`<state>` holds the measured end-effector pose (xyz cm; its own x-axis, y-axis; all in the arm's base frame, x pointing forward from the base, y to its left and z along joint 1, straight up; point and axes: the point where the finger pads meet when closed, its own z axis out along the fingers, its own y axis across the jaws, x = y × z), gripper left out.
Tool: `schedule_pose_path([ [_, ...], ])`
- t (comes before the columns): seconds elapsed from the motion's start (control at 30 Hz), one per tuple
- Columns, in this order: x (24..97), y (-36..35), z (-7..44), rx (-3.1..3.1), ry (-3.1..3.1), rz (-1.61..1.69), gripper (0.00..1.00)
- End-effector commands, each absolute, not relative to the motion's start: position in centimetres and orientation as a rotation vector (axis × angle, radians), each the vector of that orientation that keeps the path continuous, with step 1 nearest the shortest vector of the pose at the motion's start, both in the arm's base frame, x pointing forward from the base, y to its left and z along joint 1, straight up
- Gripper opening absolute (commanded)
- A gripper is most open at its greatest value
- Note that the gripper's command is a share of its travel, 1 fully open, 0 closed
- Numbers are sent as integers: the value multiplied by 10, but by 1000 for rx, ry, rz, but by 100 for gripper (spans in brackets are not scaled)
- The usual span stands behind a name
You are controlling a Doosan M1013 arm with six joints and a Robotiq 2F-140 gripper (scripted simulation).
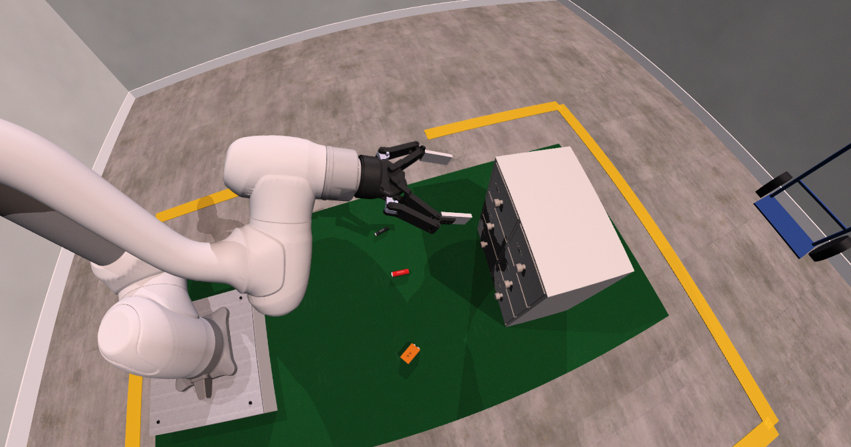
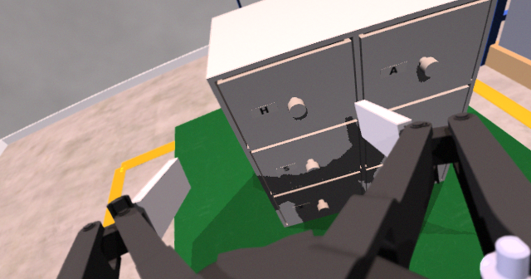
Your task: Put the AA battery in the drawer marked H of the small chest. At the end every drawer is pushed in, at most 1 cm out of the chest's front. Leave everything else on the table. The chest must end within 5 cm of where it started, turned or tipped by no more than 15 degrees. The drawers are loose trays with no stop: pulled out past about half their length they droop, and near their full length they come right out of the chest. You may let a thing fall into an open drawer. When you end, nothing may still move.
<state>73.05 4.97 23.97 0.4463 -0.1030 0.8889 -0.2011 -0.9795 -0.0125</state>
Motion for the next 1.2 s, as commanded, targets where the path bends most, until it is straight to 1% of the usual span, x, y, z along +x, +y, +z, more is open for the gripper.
schedule_pose_path([
  [0.0,727,49,243,2625,-288,1491,100],
  [0.93,710,53,261,2811,-308,1165,100],
  [1.17,699,55,271,2900,-317,968,100],
])
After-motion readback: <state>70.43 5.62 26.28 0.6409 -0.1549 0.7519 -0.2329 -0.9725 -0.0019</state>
